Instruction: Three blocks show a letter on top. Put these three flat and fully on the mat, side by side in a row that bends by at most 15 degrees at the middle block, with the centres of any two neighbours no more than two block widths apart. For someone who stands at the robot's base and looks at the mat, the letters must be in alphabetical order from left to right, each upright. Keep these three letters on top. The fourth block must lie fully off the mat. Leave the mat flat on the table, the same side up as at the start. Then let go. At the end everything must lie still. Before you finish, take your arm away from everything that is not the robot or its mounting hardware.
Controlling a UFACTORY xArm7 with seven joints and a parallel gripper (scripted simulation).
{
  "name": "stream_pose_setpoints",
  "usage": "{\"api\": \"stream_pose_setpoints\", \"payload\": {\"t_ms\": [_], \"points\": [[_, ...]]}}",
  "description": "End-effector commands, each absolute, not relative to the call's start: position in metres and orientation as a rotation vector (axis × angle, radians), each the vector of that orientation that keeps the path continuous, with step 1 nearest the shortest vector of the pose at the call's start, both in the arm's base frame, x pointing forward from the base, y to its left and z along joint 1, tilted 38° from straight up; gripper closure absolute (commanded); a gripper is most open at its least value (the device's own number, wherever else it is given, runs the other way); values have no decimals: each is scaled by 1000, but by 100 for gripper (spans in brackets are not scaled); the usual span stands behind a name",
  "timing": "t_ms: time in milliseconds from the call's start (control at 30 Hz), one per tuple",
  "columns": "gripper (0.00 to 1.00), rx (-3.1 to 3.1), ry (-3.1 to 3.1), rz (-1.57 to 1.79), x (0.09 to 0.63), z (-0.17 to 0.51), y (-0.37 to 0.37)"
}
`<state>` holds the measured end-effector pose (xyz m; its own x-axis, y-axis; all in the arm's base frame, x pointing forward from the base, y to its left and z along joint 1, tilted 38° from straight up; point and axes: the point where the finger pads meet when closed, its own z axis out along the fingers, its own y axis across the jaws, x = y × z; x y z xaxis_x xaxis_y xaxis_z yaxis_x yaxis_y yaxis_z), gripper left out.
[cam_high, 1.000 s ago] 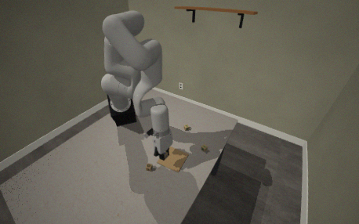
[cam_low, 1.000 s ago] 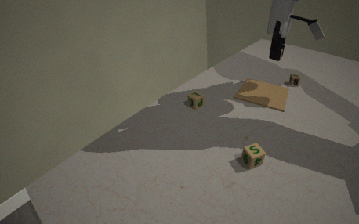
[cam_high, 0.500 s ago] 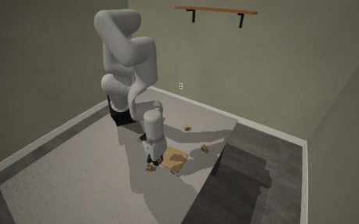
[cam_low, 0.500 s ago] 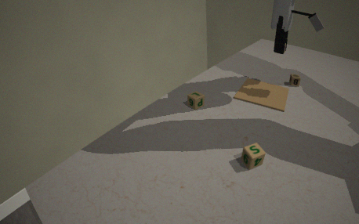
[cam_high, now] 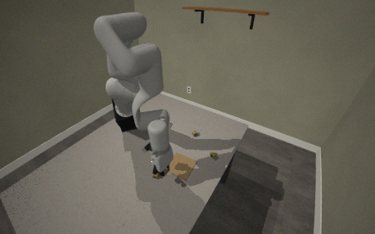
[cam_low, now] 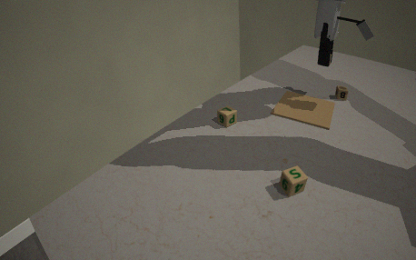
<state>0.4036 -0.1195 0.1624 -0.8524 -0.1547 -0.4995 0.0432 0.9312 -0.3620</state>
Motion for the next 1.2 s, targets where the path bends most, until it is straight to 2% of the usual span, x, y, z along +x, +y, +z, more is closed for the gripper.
{"api": "stream_pose_setpoints", "payload": {"t_ms": [0, 1167], "points": [[73, -79, 2543, -498, 413, 150, -126], [73, -86, 2525, -483, 447, 114, -146]]}}
